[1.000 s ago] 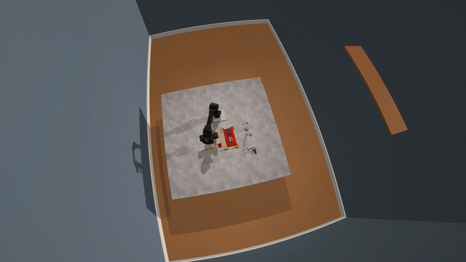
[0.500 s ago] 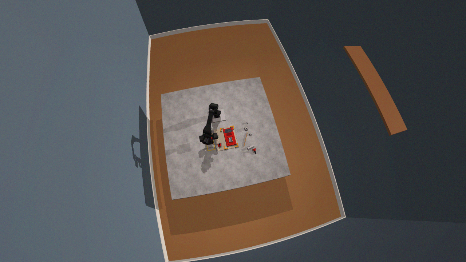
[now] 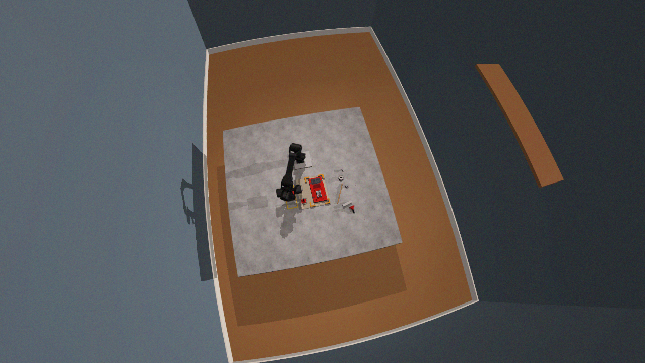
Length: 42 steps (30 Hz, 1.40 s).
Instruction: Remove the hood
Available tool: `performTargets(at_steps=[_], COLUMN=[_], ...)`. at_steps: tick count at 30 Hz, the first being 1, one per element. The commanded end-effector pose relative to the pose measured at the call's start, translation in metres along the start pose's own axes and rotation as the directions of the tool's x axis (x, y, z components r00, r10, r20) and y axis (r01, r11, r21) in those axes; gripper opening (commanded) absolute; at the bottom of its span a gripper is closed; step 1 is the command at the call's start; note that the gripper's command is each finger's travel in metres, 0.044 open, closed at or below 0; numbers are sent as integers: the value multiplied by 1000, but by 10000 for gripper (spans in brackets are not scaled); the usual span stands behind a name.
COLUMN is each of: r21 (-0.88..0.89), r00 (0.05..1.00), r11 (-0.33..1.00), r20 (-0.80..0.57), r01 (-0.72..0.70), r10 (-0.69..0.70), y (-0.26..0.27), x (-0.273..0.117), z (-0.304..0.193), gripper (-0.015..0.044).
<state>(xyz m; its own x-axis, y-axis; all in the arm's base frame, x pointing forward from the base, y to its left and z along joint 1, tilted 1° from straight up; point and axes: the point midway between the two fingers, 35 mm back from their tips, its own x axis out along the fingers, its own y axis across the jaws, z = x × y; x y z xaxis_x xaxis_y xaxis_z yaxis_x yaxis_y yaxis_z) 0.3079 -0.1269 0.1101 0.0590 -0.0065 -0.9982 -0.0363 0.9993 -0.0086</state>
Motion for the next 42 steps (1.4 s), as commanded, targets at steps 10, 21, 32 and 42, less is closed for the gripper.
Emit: performTargets(at_steps=[10,21,32,42], r21=[-4,-4,-4,-4], r00=[1000,1000,1000,1000], r11=[1000,1000,1000,1000], r20=[-3,-3,-3,-3], r01=[-7,-7,-7,-7], r10=[7,7,7,7], y=[1,2,2,3], x=[14,24,34,41], z=[-1,-2,-3,-4], gripper=[0,0,0,0])
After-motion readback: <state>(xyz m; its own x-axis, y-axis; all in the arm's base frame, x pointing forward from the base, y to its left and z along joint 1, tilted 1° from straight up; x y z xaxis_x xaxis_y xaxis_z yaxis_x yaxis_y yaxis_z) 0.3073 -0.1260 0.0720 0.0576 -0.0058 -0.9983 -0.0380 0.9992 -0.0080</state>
